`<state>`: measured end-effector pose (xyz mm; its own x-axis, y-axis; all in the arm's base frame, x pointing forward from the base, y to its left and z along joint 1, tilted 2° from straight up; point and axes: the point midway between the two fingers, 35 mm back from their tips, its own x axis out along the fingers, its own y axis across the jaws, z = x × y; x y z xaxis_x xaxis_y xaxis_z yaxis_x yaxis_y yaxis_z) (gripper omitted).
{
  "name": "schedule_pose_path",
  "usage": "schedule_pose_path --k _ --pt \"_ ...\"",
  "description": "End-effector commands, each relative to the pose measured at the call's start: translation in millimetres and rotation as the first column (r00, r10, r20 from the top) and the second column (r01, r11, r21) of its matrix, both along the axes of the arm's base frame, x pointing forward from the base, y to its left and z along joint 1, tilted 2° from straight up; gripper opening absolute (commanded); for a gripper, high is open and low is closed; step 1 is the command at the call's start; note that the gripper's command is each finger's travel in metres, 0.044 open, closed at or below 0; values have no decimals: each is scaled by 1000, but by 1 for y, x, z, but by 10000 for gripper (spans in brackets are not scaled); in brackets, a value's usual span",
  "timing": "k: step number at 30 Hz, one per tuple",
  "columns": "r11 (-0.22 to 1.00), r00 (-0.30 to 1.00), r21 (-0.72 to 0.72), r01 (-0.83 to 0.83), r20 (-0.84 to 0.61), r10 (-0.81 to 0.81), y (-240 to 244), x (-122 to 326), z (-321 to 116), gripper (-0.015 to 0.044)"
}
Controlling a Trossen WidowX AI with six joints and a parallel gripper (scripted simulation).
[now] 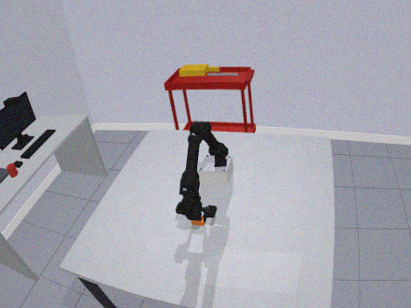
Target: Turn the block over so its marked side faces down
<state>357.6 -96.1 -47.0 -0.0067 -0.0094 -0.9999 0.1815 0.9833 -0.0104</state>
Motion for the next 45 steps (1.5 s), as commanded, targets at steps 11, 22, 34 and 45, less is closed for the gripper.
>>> schedule_pose_path --k 11,22,34,45 --pt "1000 1000 3 5 0 -5 0 0 -1 176" --pt "1000 1000 3 5 0 -5 1 0 28 0" --pt "1000 993 -17 7 118 -5 0 3 22 0" --pt "999 958 -48 8 286 6 -1 3 16 0"
